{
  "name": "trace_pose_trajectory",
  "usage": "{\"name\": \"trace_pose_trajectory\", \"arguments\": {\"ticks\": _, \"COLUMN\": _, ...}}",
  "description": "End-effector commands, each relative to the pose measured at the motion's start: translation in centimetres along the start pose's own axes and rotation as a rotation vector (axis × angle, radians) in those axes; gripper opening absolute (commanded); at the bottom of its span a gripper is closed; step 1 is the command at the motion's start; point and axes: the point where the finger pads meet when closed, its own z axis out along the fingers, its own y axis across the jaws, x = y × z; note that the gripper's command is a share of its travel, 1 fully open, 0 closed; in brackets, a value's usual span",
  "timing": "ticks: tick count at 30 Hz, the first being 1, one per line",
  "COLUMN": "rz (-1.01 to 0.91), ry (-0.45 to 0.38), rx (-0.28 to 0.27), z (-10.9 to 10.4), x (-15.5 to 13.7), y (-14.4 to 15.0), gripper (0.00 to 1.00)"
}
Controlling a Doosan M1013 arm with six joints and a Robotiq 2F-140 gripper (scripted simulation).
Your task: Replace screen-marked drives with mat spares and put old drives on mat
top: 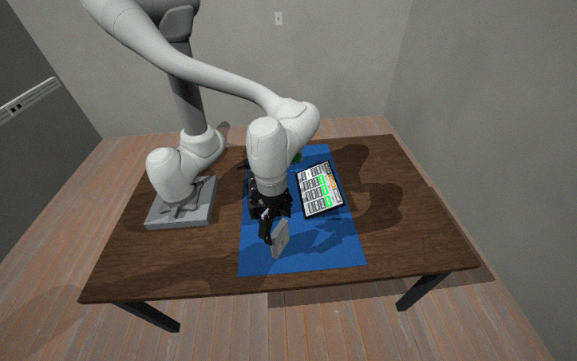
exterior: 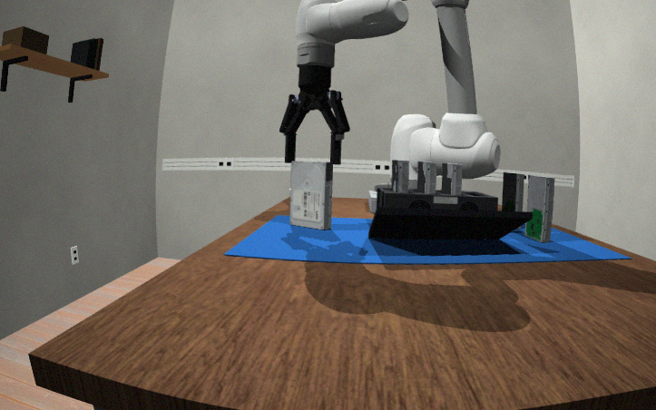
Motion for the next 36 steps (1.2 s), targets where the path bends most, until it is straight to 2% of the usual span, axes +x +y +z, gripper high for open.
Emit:
{"name": "trace_pose_trajectory", "arguments": {"ticks": 1, "rz": 0.0, "ry": -0.001, "rx": 0.0, "z": 0.8, "x": 0.0, "y": 0.0, "gripper": 0.89}}
{"name": "trace_pose_trajectory", "arguments": {"ticks": 21, "rz": 0.0, "ry": -0.001, "rx": 0.0, "z": 4.6, "x": -0.1, "y": 0.0, "gripper": 0.89}}
{"name": "trace_pose_trajectory", "arguments": {"ticks": 36, "rz": 0.0, "ry": -0.001, "rx": 0.0, "z": 5.3, "x": -0.1, "y": 0.0, "gripper": 0.89}}
